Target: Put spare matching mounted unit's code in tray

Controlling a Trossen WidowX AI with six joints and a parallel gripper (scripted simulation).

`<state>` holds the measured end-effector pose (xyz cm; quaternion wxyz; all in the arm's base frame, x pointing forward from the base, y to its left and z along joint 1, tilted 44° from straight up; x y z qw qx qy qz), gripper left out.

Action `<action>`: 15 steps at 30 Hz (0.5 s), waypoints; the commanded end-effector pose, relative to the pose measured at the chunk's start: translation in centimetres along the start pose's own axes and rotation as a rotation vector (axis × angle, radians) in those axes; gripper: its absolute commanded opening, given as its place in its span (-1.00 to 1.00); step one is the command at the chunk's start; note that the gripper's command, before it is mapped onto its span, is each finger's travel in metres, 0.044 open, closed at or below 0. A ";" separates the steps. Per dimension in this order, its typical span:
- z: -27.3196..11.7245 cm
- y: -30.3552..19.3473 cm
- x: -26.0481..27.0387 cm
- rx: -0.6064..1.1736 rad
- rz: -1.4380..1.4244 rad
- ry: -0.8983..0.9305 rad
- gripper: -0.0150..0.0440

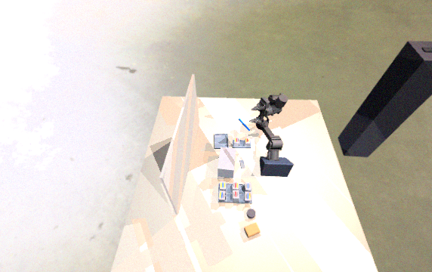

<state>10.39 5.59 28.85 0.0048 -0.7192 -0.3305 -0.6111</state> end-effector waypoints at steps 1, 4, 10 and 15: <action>0.0 0.0 0.0 0.000 0.000 0.000 0.95; 0.0 0.0 0.0 0.000 0.000 0.000 1.00; 0.1 -0.3 0.5 -0.021 -0.073 -0.041 1.00; 0.8 -1.4 1.9 -0.067 -0.285 -0.185 1.00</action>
Point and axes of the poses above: the point midway between the two fingers, 35 mm back from their tips, its own z axis out along the fingers, its own x axis across the jaws, y = z × x, the point moved 3 cm from there along -z, back along the fingers, and after that the axes turned 10 degrees about z, right-handed, at the moved point
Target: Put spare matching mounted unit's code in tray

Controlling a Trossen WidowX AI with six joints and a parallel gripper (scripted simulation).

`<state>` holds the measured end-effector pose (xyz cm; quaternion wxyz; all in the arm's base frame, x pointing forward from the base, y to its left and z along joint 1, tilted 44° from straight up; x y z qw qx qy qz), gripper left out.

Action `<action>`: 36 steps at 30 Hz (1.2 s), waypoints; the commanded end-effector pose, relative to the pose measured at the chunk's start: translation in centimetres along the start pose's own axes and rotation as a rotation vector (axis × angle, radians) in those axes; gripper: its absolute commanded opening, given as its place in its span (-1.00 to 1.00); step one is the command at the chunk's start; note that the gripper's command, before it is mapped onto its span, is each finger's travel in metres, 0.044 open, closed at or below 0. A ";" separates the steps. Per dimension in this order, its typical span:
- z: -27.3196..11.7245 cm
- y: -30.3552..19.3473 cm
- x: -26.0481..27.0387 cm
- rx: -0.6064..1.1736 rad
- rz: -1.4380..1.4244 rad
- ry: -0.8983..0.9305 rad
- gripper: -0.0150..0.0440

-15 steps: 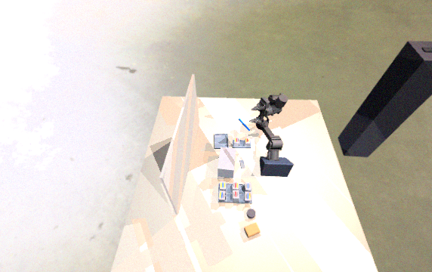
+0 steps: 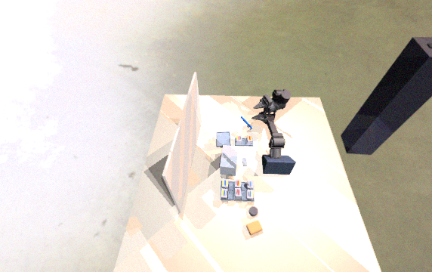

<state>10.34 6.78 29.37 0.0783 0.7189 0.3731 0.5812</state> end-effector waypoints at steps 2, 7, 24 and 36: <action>0.8 -0.8 1.9 -0.033 -0.184 -0.140 1.00; 3.1 -2.0 4.4 -0.055 -0.342 -0.335 1.00; 16.8 -3.8 3.8 0.106 -0.674 -0.955 1.00; 27.7 -3.4 -2.8 0.446 -0.847 -1.290 1.00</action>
Point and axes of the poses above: the point midway between the two fingers, 35 mm back from their tips, its own z axis out along the fingers, its own x axis across the jaws, y = z × x, the point moved 3 cm from there along -z, back along the fingers, and after that the axes turned 10 degrees about z, right-handed, at the moved point
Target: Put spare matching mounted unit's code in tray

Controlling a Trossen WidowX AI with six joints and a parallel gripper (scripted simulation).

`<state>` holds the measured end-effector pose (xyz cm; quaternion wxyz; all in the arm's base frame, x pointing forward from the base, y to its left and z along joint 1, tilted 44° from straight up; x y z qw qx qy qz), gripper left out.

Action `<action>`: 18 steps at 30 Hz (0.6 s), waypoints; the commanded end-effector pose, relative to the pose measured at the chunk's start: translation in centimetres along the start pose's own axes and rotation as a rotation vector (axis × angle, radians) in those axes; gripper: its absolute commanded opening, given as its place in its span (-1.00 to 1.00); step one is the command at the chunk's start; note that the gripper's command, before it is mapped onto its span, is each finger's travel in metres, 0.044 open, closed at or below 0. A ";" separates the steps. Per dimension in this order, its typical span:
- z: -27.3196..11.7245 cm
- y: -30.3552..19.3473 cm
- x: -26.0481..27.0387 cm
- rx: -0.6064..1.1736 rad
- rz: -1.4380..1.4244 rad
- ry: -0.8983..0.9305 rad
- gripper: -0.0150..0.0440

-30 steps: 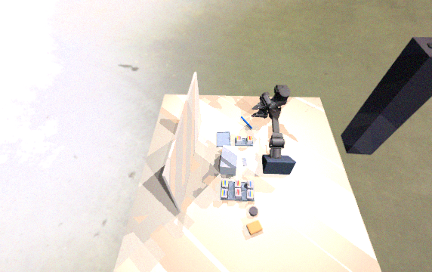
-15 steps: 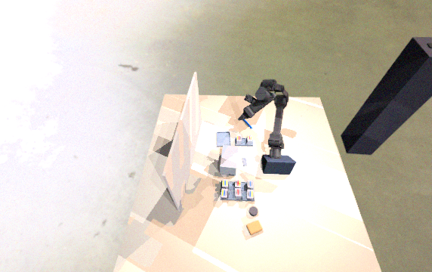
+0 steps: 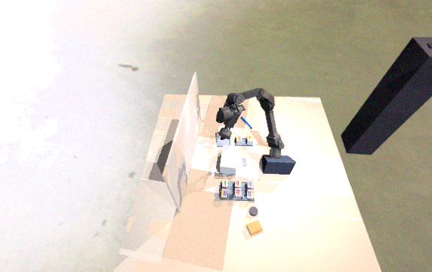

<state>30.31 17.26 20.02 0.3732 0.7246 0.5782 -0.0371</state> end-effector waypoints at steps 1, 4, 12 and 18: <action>5.4 1.4 2.4 0.151 -0.149 -0.083 1.00; 8.6 1.8 3.3 0.236 -0.227 -0.114 1.00; 8.8 1.8 3.4 0.242 -0.232 -0.116 1.00; 8.8 1.8 3.4 0.242 -0.232 -0.116 1.00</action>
Point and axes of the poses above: the point midway between the two fingers, 35 mm back from their tips, its own z axis out along the fingers, its own x axis across the jaws, y = z × x, the point moved 3 cm from there along -z, back along the fingers, and after that the axes turned 10 degrees about z, right-handed, at the moved point
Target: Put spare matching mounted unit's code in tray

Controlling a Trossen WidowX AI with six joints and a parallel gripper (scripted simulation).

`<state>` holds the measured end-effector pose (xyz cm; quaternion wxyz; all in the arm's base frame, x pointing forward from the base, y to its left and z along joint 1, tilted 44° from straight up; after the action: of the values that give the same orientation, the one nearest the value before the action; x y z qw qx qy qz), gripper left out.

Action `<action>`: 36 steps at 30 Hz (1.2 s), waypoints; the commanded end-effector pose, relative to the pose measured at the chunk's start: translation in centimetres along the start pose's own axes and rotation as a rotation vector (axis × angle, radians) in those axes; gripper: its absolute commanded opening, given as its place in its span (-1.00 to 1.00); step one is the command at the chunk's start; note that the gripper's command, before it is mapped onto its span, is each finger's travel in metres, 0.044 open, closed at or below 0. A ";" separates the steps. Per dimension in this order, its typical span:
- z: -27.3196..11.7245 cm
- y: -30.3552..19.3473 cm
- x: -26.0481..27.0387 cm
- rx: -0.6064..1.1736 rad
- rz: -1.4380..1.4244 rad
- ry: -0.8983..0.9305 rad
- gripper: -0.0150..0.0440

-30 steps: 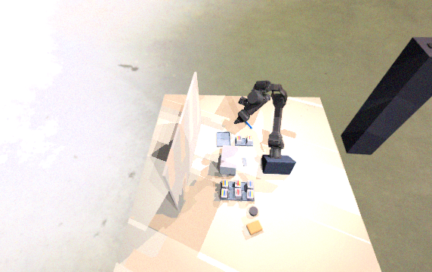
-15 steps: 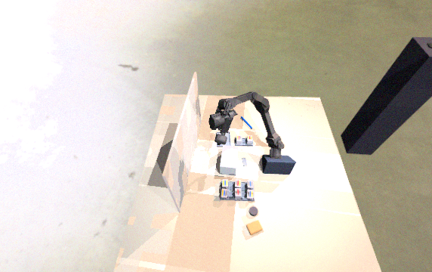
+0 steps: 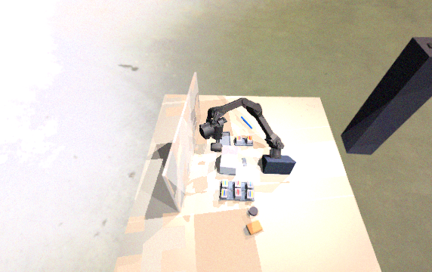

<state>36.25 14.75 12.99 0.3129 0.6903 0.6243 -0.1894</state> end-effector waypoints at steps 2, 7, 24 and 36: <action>0.0 0.1 0.1 0.006 -0.007 0.004 1.00; 0.1 -0.1 0.3 0.007 -0.028 0.005 1.00; 5.0 -15.5 13.3 0.081 -1.457 0.037 1.00; 5.3 -16.1 13.5 0.085 -1.509 0.038 1.00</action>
<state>23.40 21.71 -2.64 0.0678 0.1008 0.9234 -0.3642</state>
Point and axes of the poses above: the point midway between the two fingers, 35 mm back from their tips, its own z axis out along the fingers, its own x axis across the jaws, y = z × x, the point moved 3 cm from there along -z, back along the fingers, and after that the axes turned 10 degrees about z, right-handed, at the moved point
